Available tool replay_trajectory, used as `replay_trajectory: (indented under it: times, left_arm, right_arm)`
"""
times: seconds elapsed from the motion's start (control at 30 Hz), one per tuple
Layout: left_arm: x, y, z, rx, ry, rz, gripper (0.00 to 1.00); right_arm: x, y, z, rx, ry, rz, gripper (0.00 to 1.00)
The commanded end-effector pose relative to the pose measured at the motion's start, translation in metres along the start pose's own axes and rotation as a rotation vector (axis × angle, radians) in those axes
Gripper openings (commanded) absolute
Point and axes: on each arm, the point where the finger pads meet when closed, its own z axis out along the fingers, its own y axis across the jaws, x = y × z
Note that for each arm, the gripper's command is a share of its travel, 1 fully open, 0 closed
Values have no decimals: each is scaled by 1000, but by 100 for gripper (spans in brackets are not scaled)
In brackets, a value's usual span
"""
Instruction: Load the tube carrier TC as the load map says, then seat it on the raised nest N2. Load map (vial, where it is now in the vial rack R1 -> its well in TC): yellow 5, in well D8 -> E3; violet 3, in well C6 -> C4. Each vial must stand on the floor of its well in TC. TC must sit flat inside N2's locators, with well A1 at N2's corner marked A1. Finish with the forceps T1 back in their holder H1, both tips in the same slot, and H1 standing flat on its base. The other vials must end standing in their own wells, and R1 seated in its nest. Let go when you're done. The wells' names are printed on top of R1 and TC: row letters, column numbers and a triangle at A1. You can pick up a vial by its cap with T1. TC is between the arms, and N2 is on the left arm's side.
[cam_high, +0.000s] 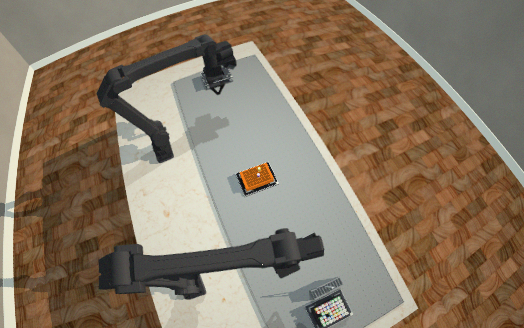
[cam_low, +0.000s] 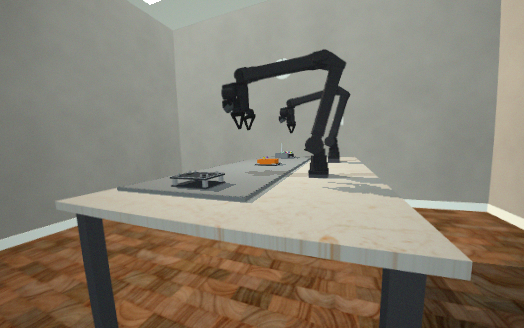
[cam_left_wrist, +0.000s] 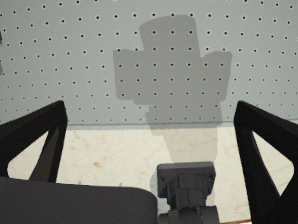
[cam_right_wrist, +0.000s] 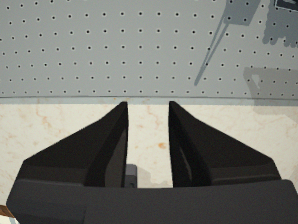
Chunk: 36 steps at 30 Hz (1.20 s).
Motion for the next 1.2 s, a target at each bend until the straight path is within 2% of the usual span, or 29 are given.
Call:
replay_trajectory:
  times: [0.0, 0.03, 0.07, 0.17, 0.33, 0.37, 0.5, 0.6, 0.63, 0.67, 0.73, 0.77, 0.87, 0.93, 1.0, 1.03, 1.17]
  left_arm:
    - [-5, -12, -8, -11, -43, 5, 100]
    - [-5, -12, -8, -11, -43, 5, 100]
    - [-21, -14, -31, -21, -103, 5, 100]
    - [-6, -27, -2, -9, -43, 5, 100]
    - [-9, -46, 9, -7, -31, 5, 100]
    - [-15, -49, 4, -8, -47, 5, 100]
    - [-12, -65, 23, -5, -12, 5, 100]
    - [-12, -68, 24, -5, -12, 5, 100]
    - [-31, -72, 2, -6, -73, 5, 100]
    - [-31, -76, 4, -5, -73, 5, 100]
    - [-15, -83, 28, -5, -18, 5, 100]
    - [-14, -87, 31, -5, -12, 5, 100]
    - [-21, -99, 28, -3, -33, 5, 100]
    - [-15, -106, 39, -5, -12, 5, 100]
    - [-16, -114, 41, -4, -15, 5, 100]
    - [-24, -118, 34, -2, -36, 5, 100]
    - [-20, -125, 42, -3, -24, 5, 100]
  right_arm:
    - [-8, -3, -12, 6, -29, 15, 24]
    - [-8, -3, -12, 6, -29, 15, 24]
    - [-8, -3, -12, 6, -29, 15, 24]
    - [-8, -3, -12, 6, -29, 15, 24]
    - [-8, -3, -12, 6, -29, 15, 24]
    - [-8, -3, -12, 6, -29, 15, 24]
    - [-8, -3, -12, 6, -29, 15, 24]
    - [-8, -3, -12, 6, -29, 15, 24]
    - [-8, -3, -12, 6, -29, 15, 24]
    - [-8, -3, -12, 6, -29, 15, 24]
    - [-8, -3, -12, 6, -29, 15, 24]
    - [-8, -3, -12, 6, -29, 15, 24]
    - [-8, -3, -12, 6, -29, 15, 24]
    - [-8, -3, -12, 6, -29, 15, 24]
    - [-8, -3, -12, 6, -29, 15, 24]
    - [-8, -3, -12, 6, -29, 15, 24]
    - [-8, -3, -12, 6, -29, 15, 24]
